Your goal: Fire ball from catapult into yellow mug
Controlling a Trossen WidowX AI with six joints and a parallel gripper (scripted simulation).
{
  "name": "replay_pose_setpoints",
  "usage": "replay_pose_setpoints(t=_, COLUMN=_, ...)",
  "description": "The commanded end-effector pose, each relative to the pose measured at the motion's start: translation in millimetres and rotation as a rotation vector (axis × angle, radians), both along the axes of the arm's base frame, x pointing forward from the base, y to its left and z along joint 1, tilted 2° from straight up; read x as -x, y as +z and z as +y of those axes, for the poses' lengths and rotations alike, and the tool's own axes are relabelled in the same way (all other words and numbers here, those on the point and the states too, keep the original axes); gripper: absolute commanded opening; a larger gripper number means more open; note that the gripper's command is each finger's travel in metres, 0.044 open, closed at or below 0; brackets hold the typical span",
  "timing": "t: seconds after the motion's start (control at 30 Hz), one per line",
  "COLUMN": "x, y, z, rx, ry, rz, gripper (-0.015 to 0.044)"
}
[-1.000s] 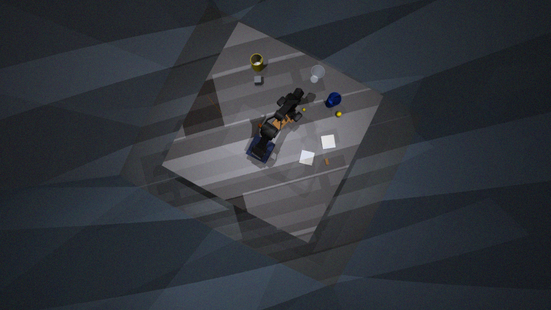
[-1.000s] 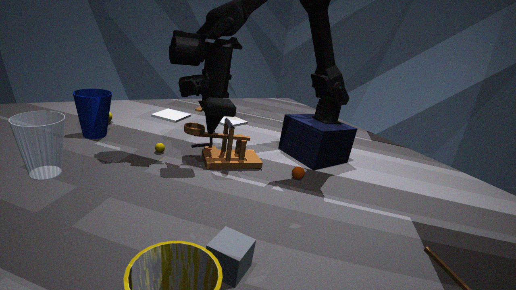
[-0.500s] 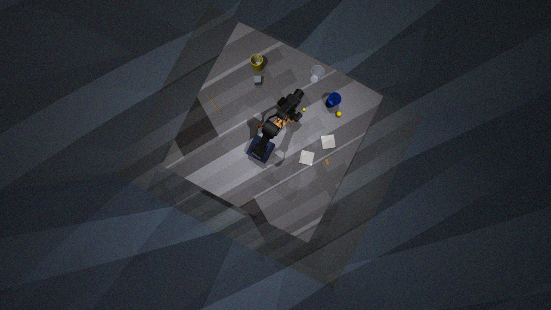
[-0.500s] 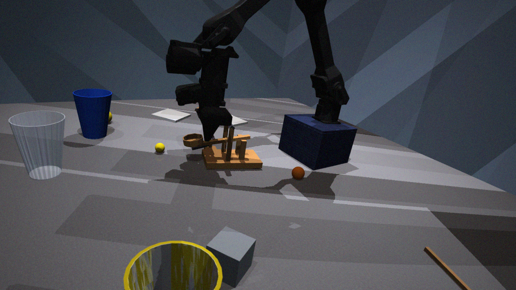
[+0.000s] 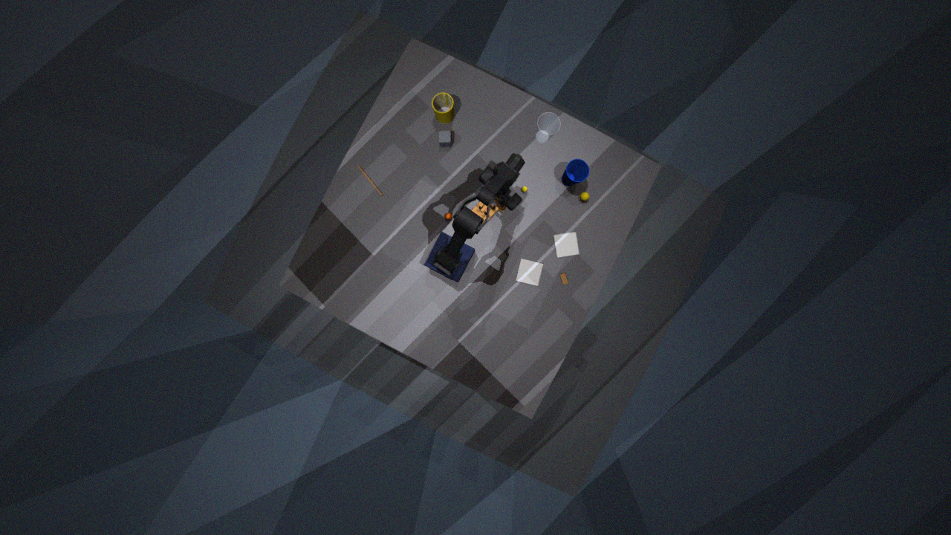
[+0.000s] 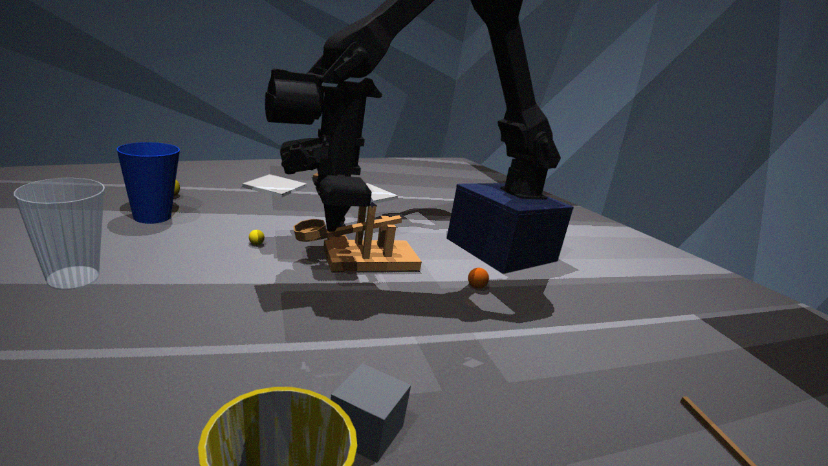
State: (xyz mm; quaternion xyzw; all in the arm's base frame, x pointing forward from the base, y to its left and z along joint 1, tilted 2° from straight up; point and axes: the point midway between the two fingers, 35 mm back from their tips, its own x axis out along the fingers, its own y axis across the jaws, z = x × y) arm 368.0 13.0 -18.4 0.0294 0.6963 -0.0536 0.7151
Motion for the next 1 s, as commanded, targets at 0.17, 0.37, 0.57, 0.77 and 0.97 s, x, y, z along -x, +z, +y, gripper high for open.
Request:
replay_pose_setpoints(t=0.17, x=-12.0, y=21.5, z=-1.1, rx=0.0, ry=-0.001, rz=0.009, gripper=0.021)
replay_pose_setpoints(t=0.37, x=-15.6, y=49.2, z=-0.1, rx=0.0, ry=-0.001, rz=0.004, gripper=0.0367)
replay_pose_setpoints(t=0.57, x=-10.5, y=134.7, z=2.2, rx=-0.001, ry=-0.001, rz=-0.009, gripper=0.044)
replay_pose_setpoints(t=0.77, x=3.5, y=109.1, z=4.8, rx=-0.001, ry=0.003, rz=-0.004, gripper=0.044)
replay_pose_setpoints(t=0.97, x=54.9, y=91.6, z=10.1, rx=-0.004, ry=0.003, rz=0.007, gripper=0.044)
